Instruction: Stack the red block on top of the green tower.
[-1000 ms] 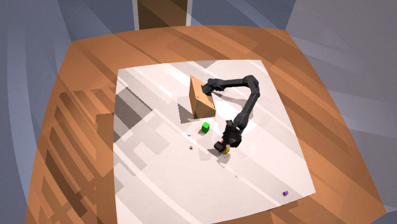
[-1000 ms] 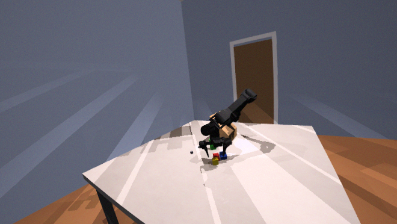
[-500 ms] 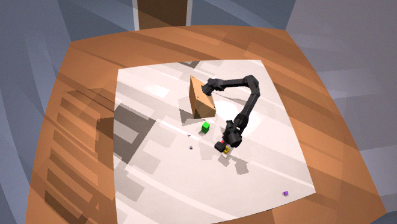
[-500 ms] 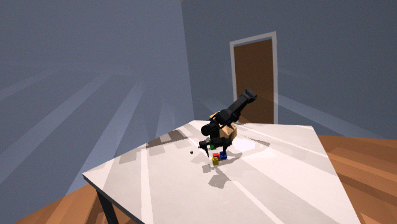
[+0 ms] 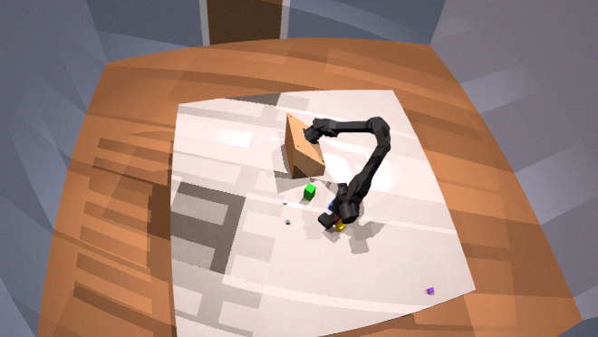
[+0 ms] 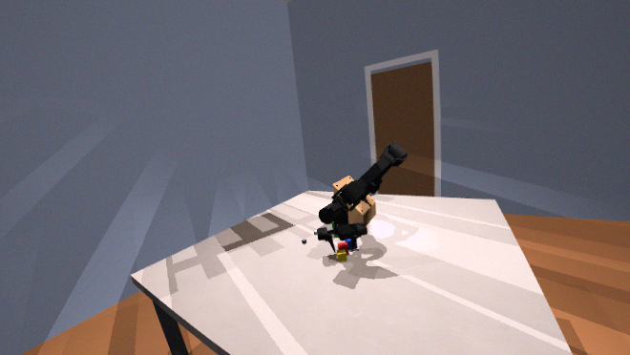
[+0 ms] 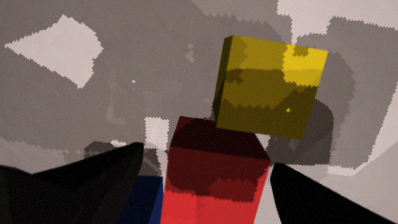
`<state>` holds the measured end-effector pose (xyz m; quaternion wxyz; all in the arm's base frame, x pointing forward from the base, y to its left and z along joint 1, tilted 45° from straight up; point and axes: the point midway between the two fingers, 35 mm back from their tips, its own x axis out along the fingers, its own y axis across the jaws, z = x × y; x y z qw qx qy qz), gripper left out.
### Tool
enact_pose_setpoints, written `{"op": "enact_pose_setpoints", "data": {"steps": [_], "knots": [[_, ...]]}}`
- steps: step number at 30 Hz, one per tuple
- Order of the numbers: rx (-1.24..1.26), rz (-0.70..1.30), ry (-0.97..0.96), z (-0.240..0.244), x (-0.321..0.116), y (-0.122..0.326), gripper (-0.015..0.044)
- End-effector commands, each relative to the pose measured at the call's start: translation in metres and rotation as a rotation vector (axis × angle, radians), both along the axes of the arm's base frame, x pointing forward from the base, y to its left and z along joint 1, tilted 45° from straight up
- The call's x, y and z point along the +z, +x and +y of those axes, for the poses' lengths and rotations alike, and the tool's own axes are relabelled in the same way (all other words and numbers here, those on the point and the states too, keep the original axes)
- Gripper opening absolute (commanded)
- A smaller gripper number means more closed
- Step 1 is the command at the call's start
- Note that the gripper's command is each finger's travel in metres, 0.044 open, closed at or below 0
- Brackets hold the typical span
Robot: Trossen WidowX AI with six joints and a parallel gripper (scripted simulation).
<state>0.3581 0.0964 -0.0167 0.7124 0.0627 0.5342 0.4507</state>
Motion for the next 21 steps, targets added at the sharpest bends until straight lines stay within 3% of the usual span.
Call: {"op": "enact_pose_setpoints", "data": {"steps": [1, 4, 10, 14, 21], "knots": [[0.001, -0.006, -0.002, 0.0, 0.0, 0.001, 0.023], [0.001, -0.006, -0.002, 0.0, 0.0, 0.001, 0.0151], [0.001, -0.006, -0.002, 0.0, 0.0, 0.001, 0.0111], [0.001, -0.006, -0.003, -0.008, 0.007, 0.001, 0.0006], [0.001, -0.006, -0.004, -0.033, 0.033, -0.001, 0.0]]}}
